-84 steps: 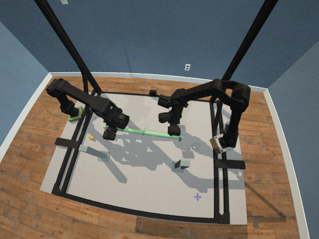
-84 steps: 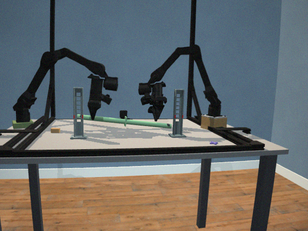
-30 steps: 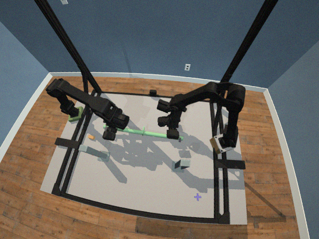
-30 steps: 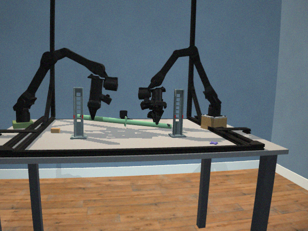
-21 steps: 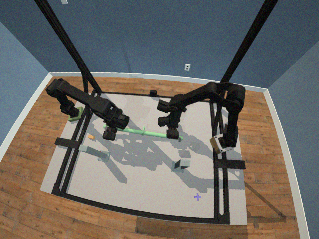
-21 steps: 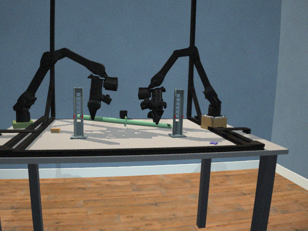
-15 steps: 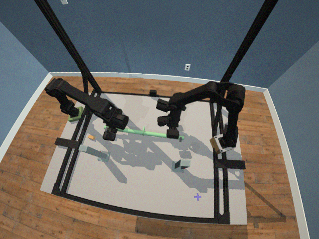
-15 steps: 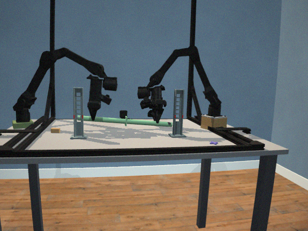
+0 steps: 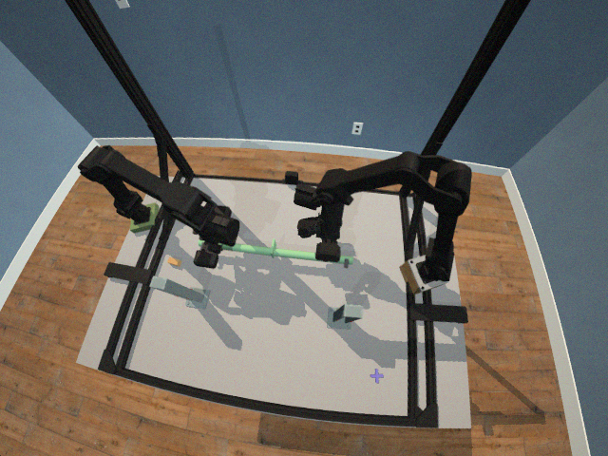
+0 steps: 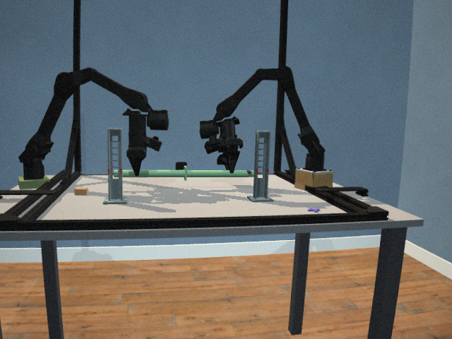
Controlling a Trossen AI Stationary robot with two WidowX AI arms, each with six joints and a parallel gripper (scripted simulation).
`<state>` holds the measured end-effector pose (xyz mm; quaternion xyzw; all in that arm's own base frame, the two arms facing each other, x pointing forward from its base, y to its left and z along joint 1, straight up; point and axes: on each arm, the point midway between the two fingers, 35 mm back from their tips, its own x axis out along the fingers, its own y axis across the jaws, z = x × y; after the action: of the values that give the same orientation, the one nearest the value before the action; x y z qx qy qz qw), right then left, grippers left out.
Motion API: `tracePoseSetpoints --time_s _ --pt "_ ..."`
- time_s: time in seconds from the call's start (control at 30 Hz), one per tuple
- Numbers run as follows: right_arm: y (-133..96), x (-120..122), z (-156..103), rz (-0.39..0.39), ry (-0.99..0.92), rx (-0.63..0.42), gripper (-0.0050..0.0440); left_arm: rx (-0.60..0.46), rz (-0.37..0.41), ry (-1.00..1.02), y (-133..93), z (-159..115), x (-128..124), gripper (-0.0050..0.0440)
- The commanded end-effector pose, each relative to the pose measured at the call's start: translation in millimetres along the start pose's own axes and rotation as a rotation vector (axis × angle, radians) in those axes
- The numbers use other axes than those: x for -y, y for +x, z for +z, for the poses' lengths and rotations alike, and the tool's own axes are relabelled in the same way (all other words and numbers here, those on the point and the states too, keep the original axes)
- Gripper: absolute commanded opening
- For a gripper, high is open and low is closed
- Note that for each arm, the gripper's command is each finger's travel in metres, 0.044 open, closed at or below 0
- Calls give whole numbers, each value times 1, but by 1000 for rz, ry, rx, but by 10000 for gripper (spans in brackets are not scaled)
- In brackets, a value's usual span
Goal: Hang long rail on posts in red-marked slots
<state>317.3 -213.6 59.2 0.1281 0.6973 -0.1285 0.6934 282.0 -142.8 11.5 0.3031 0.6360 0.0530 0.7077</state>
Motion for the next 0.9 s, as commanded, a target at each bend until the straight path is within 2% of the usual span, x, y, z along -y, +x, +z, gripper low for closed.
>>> tracePoseSetpoints --time_s 0.0,0.43,0.87 --pt "-3 0 -2 -1 -2 4 0 5 -1 -4 -3 1 -2 0" --pt "23 0 -1 -1 -1 73 0 -61 -2 33 -1 2 -1 0" --pt "35 0 0 -1 -1 103 0 -90 -2 50 1 1 0 0"
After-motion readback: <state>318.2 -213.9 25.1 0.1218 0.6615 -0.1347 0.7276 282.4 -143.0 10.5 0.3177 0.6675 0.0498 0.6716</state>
